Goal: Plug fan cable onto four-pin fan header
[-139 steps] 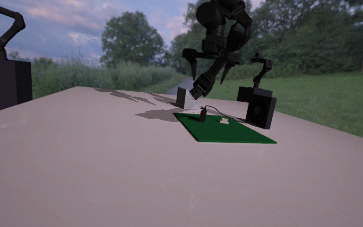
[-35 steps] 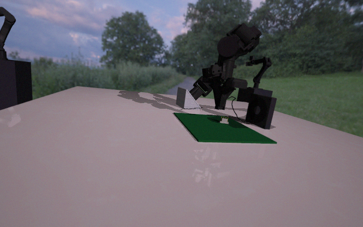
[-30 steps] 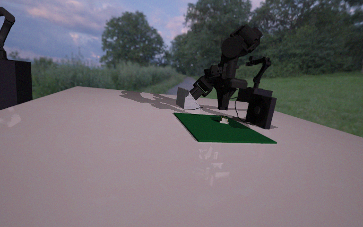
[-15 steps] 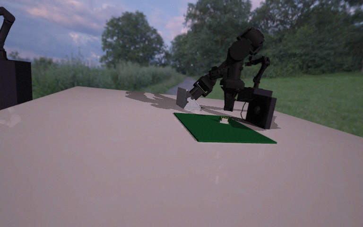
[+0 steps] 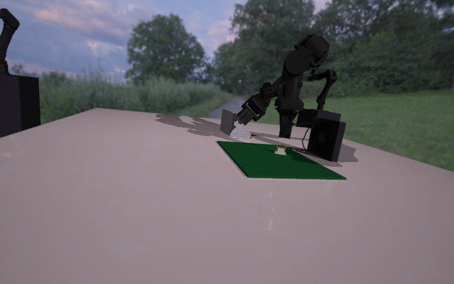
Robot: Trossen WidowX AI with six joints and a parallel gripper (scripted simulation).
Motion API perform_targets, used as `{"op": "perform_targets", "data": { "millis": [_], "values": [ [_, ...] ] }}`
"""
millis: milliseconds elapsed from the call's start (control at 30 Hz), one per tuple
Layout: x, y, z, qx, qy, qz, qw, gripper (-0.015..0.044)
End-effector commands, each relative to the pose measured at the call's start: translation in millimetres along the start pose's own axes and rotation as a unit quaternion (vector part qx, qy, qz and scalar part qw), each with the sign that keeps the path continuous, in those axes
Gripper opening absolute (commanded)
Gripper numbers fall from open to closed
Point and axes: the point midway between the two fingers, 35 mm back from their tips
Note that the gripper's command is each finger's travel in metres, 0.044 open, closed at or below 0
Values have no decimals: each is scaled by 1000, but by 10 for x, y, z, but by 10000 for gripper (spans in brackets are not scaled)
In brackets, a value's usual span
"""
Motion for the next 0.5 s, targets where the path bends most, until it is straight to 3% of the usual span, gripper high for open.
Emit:
{"op": "perform_targets", "data": {
  "millis": [0, 467],
  "values": [
    [-9, -5, 20, -1, 4, -2, 1000, 0],
    [-9, -5, 44, -1, 6, -2, 1000, 0]
  ]
}}
Point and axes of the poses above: the point midway between the two fingers, 35 mm back from their tips, its own y axis back along the fingers, its own x axis across the jaws, z = x × y, and after that the axes turned 2 degrees about -y, right-handed
